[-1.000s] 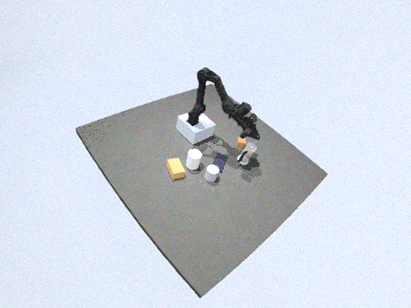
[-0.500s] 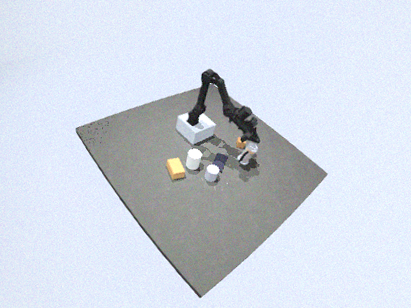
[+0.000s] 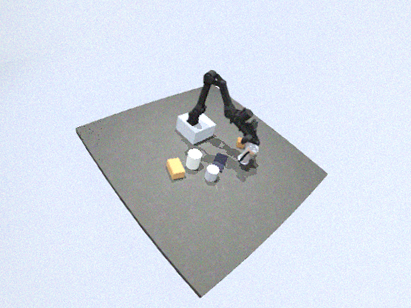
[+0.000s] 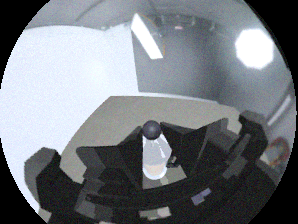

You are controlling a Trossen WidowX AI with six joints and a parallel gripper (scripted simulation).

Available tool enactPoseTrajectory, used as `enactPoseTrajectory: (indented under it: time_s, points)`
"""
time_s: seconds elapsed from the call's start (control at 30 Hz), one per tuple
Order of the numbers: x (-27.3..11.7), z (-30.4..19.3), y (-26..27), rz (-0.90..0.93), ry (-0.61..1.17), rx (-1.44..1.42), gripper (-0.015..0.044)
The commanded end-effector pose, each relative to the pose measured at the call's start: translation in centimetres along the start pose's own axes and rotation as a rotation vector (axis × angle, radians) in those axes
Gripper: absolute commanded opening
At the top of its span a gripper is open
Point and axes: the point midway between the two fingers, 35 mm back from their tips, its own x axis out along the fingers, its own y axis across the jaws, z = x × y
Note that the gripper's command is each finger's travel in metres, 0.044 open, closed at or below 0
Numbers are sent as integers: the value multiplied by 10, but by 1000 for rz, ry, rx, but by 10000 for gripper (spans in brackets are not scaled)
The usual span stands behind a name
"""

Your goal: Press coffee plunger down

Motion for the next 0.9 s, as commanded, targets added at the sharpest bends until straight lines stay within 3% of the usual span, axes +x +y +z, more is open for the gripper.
enactPoseTrajectory:
  time_s: [0.0, 0.87]
  points:
    - [6, -16, 0, -1, 52, 7, 119]
    - [11, -12, 0, -1, 52, 7, 119]
